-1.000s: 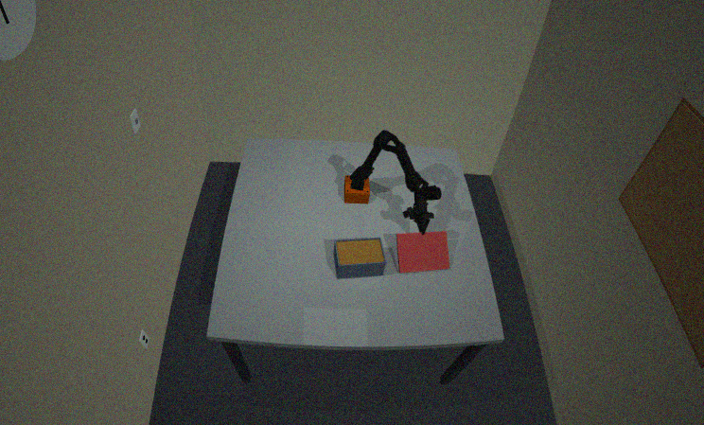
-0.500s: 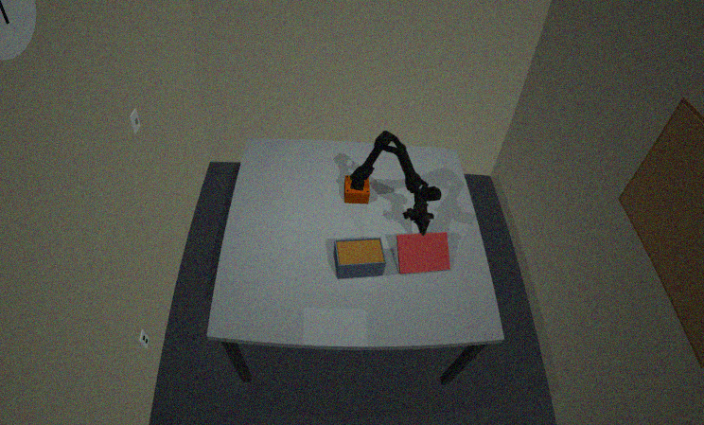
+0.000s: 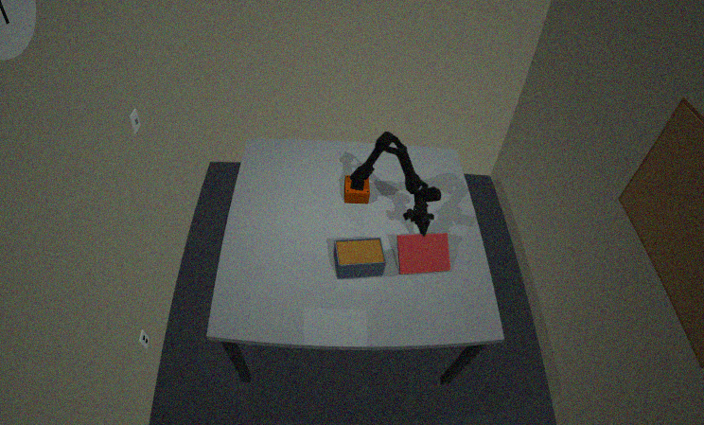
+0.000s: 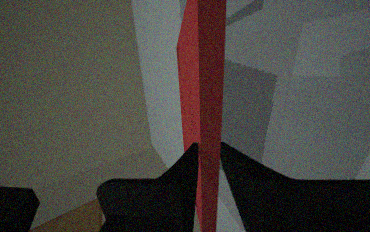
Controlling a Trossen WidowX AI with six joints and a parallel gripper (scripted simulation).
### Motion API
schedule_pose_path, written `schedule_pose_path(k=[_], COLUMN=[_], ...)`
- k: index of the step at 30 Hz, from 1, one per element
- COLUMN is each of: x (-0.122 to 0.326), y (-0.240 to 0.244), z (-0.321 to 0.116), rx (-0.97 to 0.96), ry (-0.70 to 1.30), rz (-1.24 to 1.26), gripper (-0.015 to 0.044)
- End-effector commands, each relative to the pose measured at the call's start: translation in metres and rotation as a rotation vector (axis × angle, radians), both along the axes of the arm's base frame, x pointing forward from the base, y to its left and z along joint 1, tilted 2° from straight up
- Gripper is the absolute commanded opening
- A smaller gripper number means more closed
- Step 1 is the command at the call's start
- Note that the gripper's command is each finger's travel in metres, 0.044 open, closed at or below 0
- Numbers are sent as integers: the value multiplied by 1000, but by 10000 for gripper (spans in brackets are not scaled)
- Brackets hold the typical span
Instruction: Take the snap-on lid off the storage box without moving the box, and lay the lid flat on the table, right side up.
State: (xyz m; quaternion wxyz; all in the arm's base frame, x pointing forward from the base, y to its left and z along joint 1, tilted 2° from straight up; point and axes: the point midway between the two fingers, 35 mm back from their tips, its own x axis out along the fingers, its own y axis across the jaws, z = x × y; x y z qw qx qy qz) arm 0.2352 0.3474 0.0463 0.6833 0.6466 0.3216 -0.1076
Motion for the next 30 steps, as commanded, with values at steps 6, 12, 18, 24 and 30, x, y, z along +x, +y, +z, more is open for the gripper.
schedule_pose_path(k=[6,12,18,24,30], x=[-1,0,0,0,0], y=[-4,-4,-3,2,3], z=[-20,-24,-29,-17,-14], rx=[-27,-27,-27,-7,-27], ry=[20,20,20,5,20], rz=[6,6,6,4,6], gripper=[0,0,0,26,184])
